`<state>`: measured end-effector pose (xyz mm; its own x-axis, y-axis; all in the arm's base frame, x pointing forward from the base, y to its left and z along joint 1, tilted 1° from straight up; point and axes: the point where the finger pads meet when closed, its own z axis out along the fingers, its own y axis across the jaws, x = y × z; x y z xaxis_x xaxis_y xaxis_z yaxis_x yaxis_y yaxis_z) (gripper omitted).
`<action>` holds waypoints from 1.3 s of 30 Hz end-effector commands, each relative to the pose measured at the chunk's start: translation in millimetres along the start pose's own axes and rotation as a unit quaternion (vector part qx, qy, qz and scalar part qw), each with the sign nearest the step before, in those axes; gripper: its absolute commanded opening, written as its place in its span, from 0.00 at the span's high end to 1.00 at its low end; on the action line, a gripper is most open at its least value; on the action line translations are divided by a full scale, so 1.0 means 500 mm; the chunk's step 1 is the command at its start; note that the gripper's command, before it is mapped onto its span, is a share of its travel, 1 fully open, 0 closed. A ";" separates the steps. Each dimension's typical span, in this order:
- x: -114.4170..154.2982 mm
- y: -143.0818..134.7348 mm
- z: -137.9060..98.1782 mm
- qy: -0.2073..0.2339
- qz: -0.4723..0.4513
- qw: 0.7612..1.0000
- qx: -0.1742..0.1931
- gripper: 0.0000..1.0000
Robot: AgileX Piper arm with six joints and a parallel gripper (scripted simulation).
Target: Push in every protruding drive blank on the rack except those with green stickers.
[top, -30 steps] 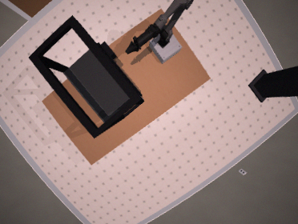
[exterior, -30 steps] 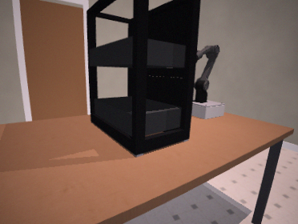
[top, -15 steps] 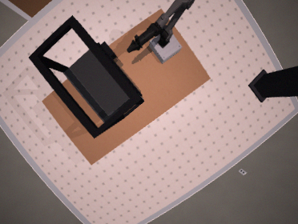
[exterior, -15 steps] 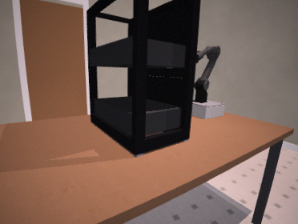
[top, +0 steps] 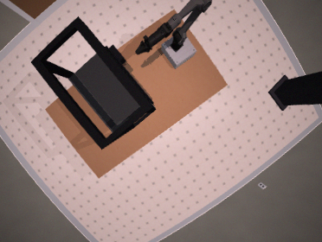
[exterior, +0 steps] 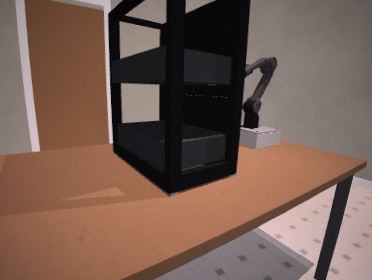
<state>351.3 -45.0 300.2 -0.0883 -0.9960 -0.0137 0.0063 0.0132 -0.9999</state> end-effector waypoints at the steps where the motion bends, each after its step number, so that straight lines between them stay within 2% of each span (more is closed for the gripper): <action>1: 0.012 0.005 0.000 -0.003 0.001 1.000 -0.001 1.00; 7: 0.038 0.012 0.000 -0.003 0.001 1.000 -0.001 1.00; 22: 0.163 0.044 -0.004 -0.003 0.001 1.000 -0.001 1.00; 34: 0.177 0.047 -0.002 -0.003 0.001 1.000 -0.001 1.00; 36: 0.177 0.047 0.012 -0.003 0.001 1.000 -0.001 1.00; 39: 0.177 0.048 0.056 -0.003 0.001 1.000 -0.001 1.00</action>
<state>361.2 -133.7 274.9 -0.0806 -0.9966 -0.0161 0.0020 0.0160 -0.9999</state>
